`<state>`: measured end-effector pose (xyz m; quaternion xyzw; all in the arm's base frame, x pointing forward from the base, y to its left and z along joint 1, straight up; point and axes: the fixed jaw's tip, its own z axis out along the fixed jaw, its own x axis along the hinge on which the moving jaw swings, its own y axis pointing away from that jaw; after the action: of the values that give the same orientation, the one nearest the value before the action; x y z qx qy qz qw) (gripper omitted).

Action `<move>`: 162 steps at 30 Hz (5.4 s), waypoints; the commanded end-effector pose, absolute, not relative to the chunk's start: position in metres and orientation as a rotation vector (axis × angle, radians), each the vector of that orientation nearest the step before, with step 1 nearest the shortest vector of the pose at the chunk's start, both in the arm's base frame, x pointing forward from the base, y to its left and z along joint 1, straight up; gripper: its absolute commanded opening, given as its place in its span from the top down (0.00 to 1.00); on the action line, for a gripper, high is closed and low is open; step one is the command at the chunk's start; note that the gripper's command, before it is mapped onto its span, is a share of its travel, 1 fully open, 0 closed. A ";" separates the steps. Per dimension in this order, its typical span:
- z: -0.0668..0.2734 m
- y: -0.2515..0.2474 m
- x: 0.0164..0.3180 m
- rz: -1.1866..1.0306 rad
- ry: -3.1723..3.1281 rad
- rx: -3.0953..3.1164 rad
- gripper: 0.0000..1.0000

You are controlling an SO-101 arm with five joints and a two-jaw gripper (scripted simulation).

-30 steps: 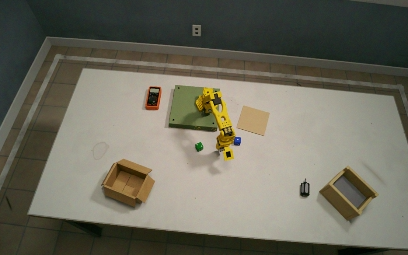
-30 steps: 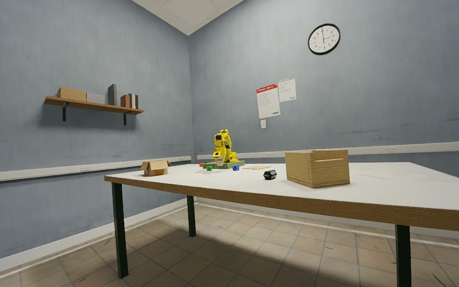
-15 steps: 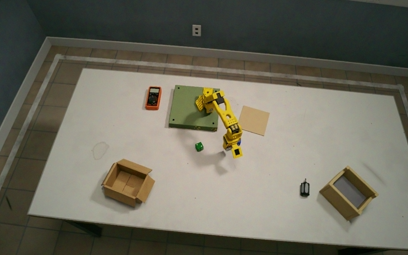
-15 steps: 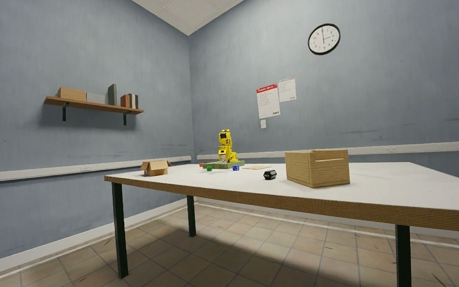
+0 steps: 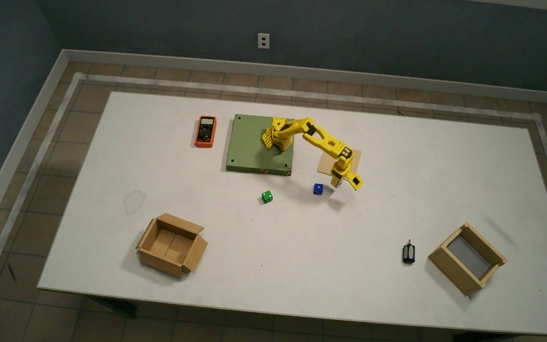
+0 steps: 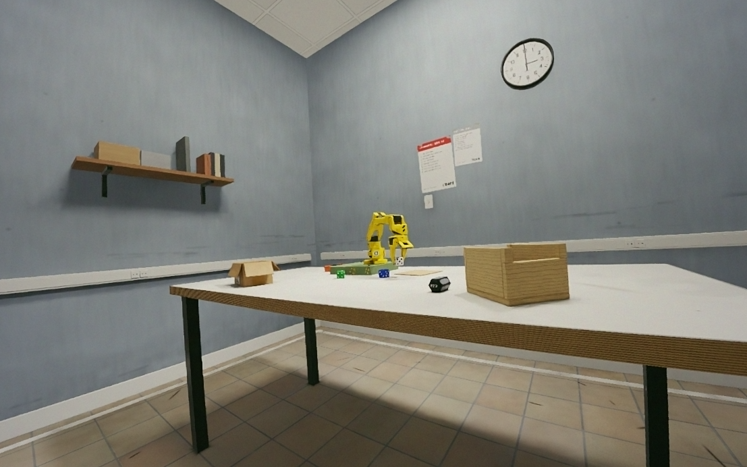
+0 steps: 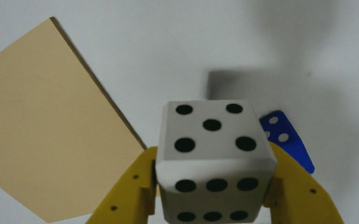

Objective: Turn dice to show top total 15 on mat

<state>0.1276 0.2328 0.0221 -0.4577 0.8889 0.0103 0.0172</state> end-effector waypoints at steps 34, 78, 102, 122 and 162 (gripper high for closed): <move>0.016 0.286 0.005 0.078 2.327 -2.037 1.00; 0.009 0.291 0.005 0.096 2.310 -2.038 1.00; -0.001 0.290 0.005 0.080 2.318 -2.044 1.00; -0.008 0.289 0.005 0.068 2.324 -2.049 1.00; -0.020 0.283 0.005 0.014 2.351 -2.071 1.00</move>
<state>0.0081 0.2832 -0.0161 -0.6543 0.7561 0.0065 0.0070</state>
